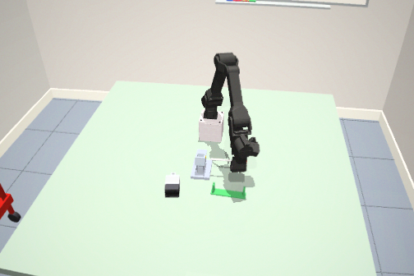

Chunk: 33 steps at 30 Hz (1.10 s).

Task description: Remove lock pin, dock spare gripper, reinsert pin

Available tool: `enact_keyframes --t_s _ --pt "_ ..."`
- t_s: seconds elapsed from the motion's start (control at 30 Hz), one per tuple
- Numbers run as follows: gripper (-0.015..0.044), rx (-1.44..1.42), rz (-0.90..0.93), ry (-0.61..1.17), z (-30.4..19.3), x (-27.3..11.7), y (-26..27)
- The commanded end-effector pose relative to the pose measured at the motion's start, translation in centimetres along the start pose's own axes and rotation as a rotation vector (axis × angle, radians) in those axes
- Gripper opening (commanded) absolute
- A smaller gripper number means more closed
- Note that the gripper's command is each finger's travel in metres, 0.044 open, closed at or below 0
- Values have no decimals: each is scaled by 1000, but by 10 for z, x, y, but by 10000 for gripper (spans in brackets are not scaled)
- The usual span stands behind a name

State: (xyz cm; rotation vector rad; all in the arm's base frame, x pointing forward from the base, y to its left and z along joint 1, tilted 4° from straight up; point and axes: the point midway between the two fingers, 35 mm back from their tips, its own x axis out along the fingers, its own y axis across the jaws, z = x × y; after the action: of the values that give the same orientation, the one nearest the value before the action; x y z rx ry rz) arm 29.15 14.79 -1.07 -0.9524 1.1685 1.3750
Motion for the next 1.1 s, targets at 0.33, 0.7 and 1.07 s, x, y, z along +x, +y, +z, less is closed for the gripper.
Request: enact_keyframes --t_s 0.33,0.7,1.07 --pt "0 3 4 -5 9 -4 -3" --pt "0 7 26 8 7 -20 6" --pt "0 18 50 18 4 -22 13"
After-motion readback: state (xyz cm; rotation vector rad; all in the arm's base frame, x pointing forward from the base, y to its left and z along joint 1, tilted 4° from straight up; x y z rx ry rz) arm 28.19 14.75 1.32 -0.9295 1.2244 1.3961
